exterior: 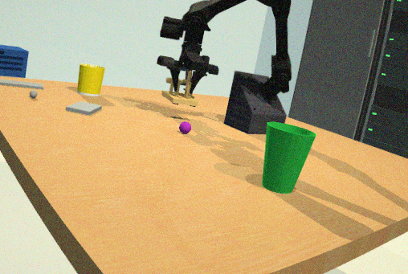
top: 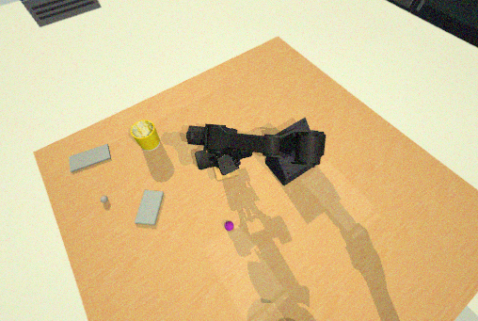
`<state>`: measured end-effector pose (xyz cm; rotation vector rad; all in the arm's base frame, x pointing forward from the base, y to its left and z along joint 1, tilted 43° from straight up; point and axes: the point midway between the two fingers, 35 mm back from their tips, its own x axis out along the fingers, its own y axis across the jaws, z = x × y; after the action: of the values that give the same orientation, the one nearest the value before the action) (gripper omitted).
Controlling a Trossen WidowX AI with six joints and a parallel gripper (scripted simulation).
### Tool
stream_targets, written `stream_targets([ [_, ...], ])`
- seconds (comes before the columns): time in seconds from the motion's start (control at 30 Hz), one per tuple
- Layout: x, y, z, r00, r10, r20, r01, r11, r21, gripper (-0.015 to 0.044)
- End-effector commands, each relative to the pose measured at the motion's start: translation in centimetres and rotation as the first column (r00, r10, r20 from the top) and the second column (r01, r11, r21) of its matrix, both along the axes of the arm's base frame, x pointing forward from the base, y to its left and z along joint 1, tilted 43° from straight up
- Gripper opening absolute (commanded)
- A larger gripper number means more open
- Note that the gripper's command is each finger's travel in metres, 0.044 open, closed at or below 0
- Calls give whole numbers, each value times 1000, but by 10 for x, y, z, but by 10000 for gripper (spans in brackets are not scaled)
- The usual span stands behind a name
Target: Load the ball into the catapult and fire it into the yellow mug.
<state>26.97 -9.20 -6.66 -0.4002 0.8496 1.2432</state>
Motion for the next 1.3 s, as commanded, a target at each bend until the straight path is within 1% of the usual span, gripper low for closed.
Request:
stream_targets([
  [0.0,-14,-23,-19,989,-113,-93,113,994,-6,0],
  [0.3,-40,-55,-56,916,-298,-269,308,951,-8,0],
  [0.63,-38,-56,-59,914,-301,-272,311,950,-8,0],
  [1.27,-34,-36,-83,914,-302,-272,311,950,-7,0],
])
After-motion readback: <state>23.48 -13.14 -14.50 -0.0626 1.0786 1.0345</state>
